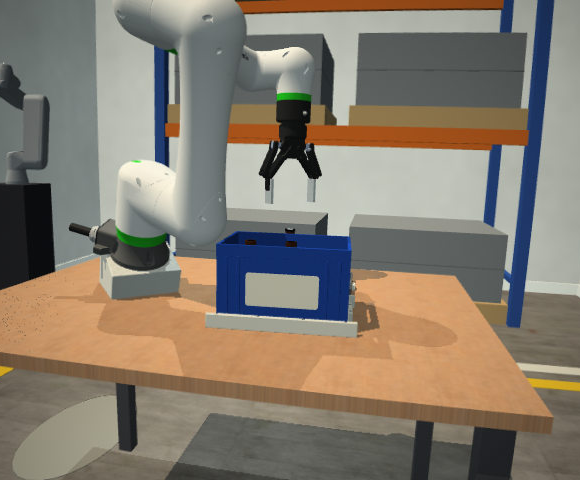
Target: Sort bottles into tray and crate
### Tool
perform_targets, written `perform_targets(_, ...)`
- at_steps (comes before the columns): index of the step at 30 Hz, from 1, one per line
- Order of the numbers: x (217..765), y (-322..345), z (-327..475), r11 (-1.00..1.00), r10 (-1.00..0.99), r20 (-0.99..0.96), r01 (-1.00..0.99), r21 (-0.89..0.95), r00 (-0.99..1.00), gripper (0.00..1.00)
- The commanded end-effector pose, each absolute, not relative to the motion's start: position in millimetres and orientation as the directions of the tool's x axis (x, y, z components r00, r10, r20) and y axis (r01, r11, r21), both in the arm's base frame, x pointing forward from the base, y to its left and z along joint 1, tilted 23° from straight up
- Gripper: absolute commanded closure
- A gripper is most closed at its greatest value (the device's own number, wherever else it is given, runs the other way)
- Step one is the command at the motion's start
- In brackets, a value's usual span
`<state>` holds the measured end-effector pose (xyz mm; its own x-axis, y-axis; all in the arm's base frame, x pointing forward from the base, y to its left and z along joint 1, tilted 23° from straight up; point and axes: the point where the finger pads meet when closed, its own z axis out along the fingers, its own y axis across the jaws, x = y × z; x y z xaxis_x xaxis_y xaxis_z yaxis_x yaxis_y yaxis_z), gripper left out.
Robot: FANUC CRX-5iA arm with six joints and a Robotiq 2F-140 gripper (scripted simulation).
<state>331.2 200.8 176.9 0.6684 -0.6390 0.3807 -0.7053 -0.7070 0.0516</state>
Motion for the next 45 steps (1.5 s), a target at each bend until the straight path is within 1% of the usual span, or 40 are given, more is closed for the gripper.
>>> perform_targets(1, 328.6, 204.2, 186.9, -0.707, -0.639, 0.381, -0.705, 0.051, 0.668, 0.0)
perform_targets(23, 317.5, 218.3, 229.9, -0.707, -0.639, 0.381, -0.705, 0.051, 0.668, 0.0)
perform_targets(45, 317.8, 218.0, 229.2, -0.707, -0.639, 0.381, -0.705, 0.051, 0.668, 0.0)
